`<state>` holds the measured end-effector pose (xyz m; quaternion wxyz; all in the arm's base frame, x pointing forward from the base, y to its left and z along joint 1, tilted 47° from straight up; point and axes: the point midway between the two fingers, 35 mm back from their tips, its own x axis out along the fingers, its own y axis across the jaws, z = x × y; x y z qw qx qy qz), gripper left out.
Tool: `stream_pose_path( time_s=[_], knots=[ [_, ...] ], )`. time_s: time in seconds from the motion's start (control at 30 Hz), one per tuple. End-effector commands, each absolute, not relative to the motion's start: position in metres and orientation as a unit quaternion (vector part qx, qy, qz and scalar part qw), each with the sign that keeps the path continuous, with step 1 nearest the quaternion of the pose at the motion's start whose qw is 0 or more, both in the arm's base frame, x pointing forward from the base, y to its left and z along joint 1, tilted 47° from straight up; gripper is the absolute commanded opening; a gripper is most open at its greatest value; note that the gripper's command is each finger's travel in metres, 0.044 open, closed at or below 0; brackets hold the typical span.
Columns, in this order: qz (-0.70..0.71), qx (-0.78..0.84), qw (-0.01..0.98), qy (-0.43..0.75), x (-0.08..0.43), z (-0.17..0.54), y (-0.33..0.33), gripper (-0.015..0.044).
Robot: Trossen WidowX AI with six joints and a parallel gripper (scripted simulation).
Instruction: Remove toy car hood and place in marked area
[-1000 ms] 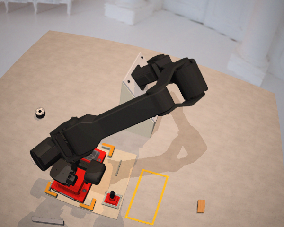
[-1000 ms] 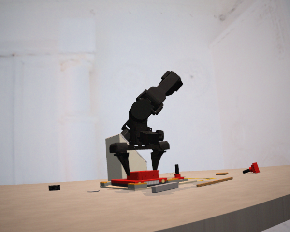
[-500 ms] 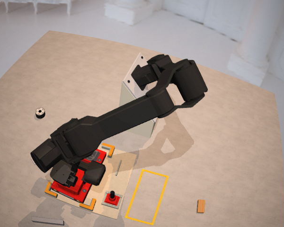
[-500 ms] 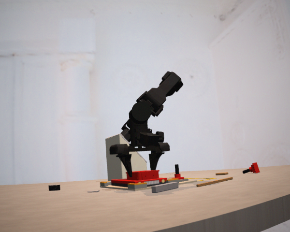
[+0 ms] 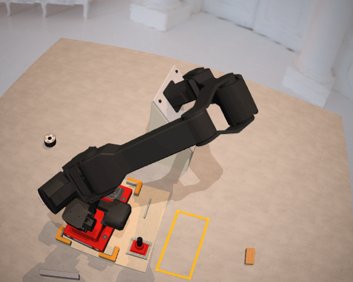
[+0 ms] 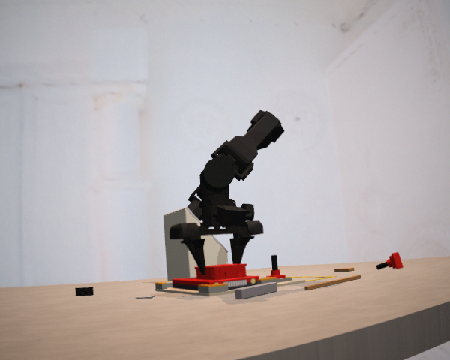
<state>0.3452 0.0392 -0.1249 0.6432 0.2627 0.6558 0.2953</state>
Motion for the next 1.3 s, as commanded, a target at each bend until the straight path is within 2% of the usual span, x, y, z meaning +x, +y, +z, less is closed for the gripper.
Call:
stream_pose_path(
  time_s=[0.0, 0.07, 1.27],
  knots=[
    [0.295, 0.262, 0.644, 0.655, 0.346, -0.123, 0.036, 0.0039],
    [0.295, 0.262, 0.644, 0.655, 0.346, -0.122, 0.035, 0.0000],
    [0.295, 0.262, 0.645, 0.655, 0.347, -0.106, 0.018, 0.0000]
  ],
)
